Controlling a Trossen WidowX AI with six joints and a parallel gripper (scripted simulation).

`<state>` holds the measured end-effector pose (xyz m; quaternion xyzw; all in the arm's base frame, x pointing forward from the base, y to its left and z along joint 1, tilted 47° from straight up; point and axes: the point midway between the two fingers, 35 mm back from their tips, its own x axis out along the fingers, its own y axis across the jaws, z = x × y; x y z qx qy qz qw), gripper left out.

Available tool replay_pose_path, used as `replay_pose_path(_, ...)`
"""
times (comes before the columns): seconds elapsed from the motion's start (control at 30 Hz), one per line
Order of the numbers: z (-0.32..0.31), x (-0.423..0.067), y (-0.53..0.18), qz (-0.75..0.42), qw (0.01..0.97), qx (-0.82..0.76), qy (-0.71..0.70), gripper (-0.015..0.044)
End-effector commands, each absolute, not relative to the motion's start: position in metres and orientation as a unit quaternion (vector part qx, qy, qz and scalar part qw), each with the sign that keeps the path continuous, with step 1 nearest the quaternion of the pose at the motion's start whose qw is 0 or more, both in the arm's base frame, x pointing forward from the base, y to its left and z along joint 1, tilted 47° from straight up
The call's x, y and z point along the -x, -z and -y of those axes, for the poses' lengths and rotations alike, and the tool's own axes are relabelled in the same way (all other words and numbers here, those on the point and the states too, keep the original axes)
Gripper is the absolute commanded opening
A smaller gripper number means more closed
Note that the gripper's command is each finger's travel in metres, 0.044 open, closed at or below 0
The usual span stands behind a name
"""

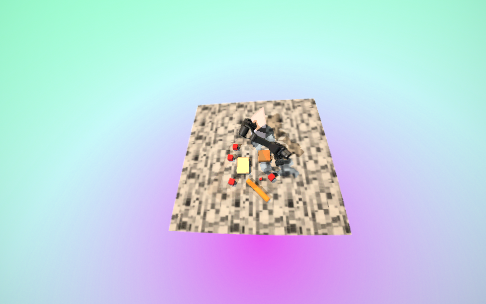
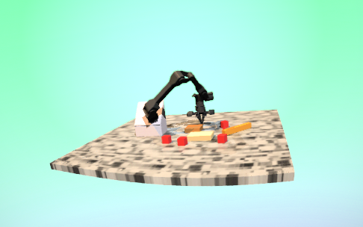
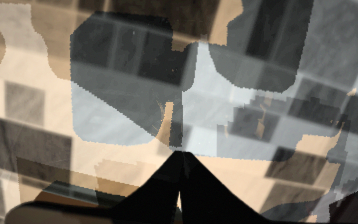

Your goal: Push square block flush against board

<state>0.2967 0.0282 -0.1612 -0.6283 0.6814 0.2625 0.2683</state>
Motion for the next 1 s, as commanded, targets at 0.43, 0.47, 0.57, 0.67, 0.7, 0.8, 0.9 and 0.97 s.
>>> replay_pose_path(0.43,-0.070,-0.301,0.128,-0.683,0.268,0.626,-0.264,0.0000)
replay_pose_path(0.47,-0.070,-0.301,0.128,-0.683,0.268,0.626,-0.264,0.0000)
replay_pose_path(0.57,-0.068,-0.299,0.131,-0.683,0.272,0.627,-0.257,0.0000)
replay_pose_path(0.67,-0.066,-0.293,0.126,-0.695,0.302,0.612,-0.223,0.0000)
replay_pose_path(0.7,-0.065,-0.290,0.124,-0.699,0.313,0.607,-0.211,0.0000)
replay_pose_path(0.8,-0.063,-0.284,0.119,-0.709,0.344,0.590,-0.175,0.0000)
replay_pose_path(0.9,-0.060,-0.277,0.114,-0.718,0.374,0.571,-0.138,0.0000)
replay_pose_path(0.97,-0.059,-0.272,0.111,-0.722,0.394,0.557,-0.113,0.0000)
